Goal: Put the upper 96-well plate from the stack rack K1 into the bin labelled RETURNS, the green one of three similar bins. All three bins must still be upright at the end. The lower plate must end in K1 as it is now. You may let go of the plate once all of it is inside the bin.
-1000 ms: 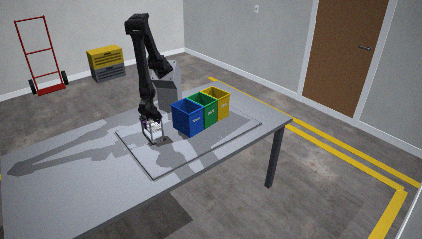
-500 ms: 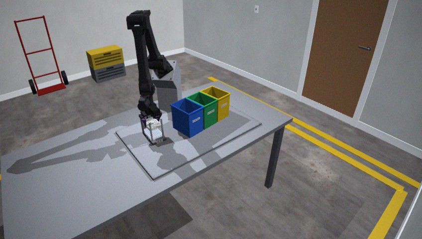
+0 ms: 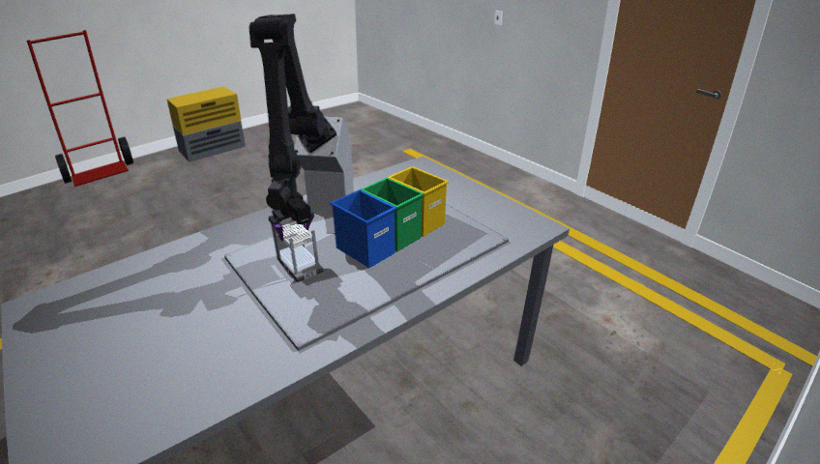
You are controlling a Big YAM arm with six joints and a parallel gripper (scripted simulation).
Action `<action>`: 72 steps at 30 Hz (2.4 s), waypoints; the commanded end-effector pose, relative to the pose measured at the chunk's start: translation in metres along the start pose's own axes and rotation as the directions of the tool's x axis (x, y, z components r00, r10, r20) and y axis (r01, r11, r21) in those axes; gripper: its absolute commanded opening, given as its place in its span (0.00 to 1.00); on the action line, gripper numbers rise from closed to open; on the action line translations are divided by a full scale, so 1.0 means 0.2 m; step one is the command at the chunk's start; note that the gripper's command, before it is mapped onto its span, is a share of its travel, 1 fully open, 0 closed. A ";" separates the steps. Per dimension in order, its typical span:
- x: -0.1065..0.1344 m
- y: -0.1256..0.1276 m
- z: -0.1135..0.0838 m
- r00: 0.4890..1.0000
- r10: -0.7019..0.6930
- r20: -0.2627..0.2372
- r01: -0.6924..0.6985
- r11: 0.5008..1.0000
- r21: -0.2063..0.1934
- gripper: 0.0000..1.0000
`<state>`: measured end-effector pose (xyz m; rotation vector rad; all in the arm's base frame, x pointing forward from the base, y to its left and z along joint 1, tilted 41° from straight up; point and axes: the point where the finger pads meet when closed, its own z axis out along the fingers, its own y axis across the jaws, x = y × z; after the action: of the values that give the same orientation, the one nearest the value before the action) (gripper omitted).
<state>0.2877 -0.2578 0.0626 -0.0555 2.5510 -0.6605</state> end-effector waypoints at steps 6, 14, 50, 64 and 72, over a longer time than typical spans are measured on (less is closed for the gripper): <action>-0.02 0.00 -0.10 1.000 -0.006 0.006 0.006 1.000 0.005 0.00; -0.02 0.00 -0.15 1.000 -0.004 0.007 0.004 1.000 0.005 0.00; -0.08 -0.05 -0.44 1.000 0.001 0.028 -0.002 1.000 0.023 0.00; -0.09 -0.06 -0.55 0.999 0.002 0.032 -0.002 1.000 0.026 0.00; -0.08 -0.06 -0.61 1.000 0.002 0.030 -0.002 1.000 0.025 0.00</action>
<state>0.2365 -0.2116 0.1454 -0.0591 2.5486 -0.6689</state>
